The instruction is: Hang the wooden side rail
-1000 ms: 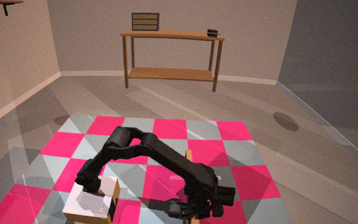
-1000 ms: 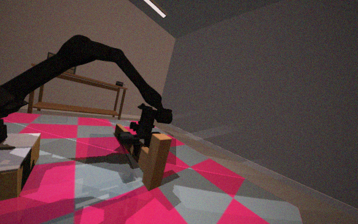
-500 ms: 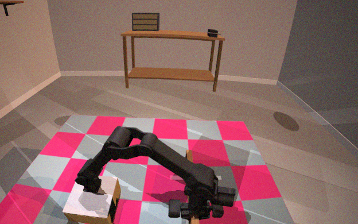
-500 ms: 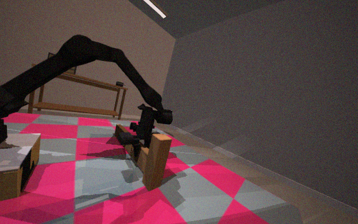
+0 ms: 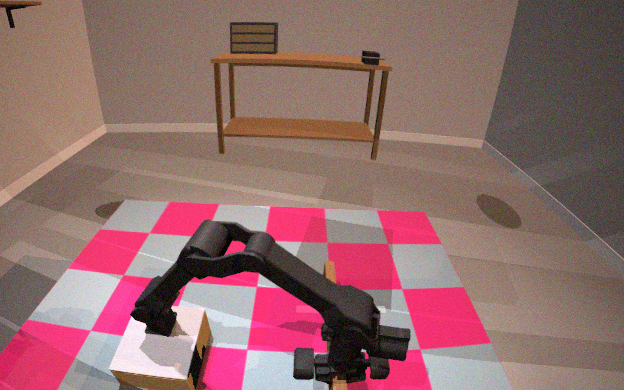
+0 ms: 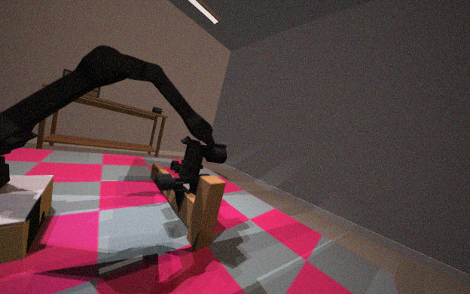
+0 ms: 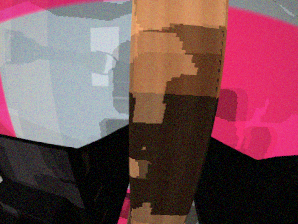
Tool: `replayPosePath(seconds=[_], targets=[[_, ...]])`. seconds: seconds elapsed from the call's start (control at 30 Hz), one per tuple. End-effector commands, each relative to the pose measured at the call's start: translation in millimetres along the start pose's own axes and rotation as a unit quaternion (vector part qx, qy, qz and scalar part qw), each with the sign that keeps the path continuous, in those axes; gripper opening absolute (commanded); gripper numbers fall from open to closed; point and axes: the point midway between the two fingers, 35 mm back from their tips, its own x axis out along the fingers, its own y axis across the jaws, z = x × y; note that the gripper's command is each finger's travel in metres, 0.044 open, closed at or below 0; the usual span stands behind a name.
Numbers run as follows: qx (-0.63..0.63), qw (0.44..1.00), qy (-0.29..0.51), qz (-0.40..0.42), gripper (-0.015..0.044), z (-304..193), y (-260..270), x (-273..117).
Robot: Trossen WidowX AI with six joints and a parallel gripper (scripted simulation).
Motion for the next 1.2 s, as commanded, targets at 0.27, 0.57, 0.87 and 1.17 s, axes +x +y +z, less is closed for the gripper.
replayPosePath(seconds=[0.27, 0.57, 0.87, 1.17], targets=[[-0.003, 1.000, 0.003, -0.003, 0.0000, -2.5, -2.8, -4.0], [-0.003, 1.000, 0.003, -0.003, 0.0000, -3.1, -3.5, -4.7], [-0.003, 1.000, 0.003, -0.003, 0.0000, -4.0, -4.3, -4.7], [-0.003, 1.000, 0.003, -0.003, 0.0000, -5.0, -3.9, -4.9]])
